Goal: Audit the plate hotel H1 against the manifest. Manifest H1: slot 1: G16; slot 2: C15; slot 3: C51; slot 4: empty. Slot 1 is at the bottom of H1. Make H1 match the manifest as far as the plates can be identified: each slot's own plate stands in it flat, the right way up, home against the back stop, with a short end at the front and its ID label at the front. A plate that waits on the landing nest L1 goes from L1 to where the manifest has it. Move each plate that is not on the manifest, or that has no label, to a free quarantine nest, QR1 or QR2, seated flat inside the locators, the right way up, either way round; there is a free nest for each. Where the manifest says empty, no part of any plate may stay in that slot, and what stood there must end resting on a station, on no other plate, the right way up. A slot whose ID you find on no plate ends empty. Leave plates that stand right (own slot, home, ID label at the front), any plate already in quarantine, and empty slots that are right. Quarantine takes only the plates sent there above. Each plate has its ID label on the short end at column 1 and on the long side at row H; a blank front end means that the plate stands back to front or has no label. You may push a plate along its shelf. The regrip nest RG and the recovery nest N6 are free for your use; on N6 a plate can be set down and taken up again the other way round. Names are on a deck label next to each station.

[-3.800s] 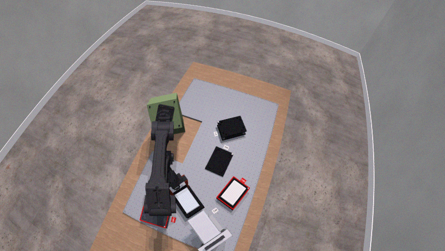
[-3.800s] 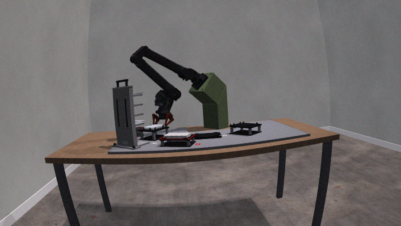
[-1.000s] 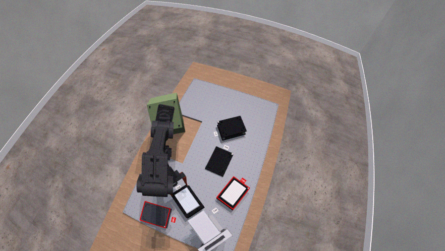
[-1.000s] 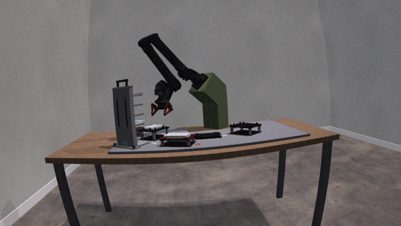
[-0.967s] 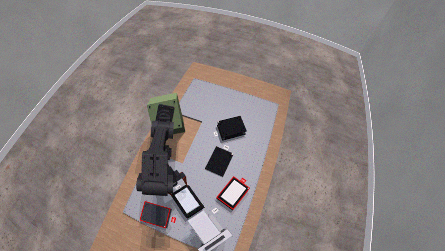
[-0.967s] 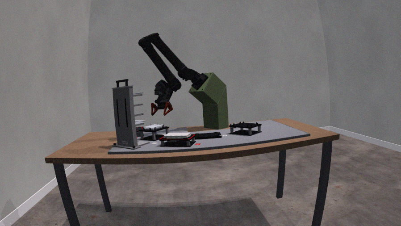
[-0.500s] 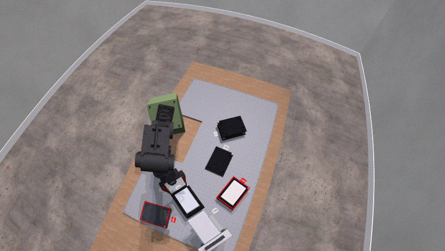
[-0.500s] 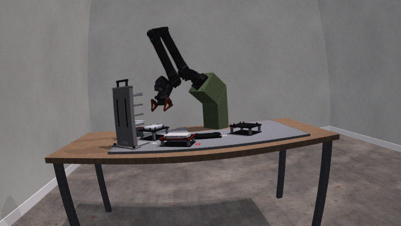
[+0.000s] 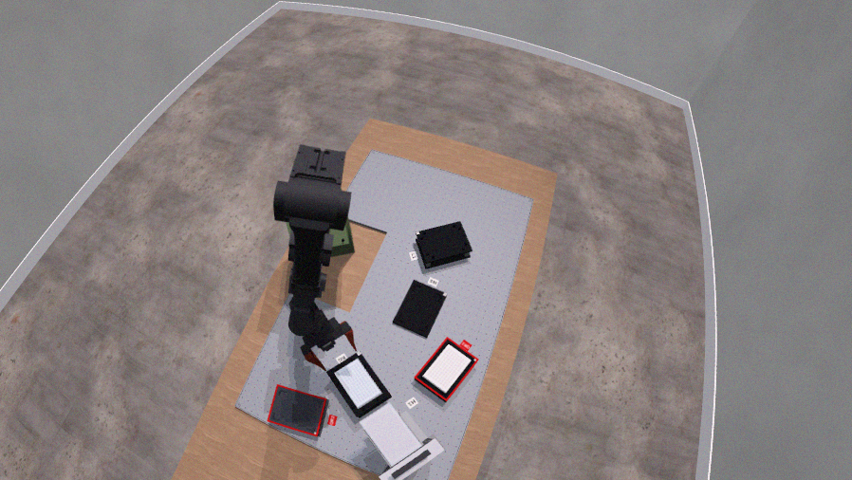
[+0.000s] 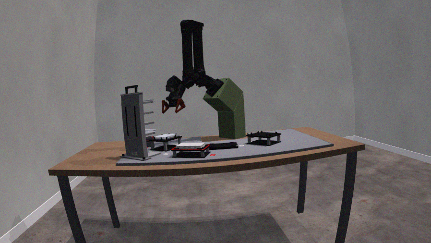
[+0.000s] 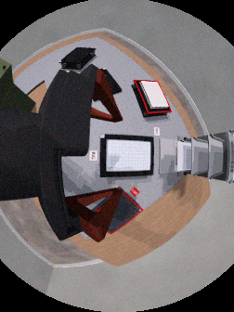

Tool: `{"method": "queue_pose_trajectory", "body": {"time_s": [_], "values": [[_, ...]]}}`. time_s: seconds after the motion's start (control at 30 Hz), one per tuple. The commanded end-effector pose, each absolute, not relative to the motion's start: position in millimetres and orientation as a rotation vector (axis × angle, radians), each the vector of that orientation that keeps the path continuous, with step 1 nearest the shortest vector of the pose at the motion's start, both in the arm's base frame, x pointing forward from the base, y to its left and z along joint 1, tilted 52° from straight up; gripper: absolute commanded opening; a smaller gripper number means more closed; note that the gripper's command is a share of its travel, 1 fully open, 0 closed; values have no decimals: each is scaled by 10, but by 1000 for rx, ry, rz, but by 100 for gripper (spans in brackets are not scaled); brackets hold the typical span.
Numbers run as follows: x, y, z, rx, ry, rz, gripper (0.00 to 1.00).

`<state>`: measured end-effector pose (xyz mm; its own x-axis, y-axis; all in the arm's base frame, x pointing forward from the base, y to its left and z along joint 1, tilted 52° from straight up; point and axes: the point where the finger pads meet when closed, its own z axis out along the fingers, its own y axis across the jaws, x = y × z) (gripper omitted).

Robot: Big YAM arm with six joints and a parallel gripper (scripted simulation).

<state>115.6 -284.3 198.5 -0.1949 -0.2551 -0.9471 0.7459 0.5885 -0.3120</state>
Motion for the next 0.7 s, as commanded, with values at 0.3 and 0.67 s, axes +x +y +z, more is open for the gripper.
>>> {"method": "queue_pose_trajectory", "body": {"time_s": [0.3,0.67], "values": [[1010,-2660,2361,435,1486,-981,100],[1143,-2461,2518,335,1557,-1026,100]]}}
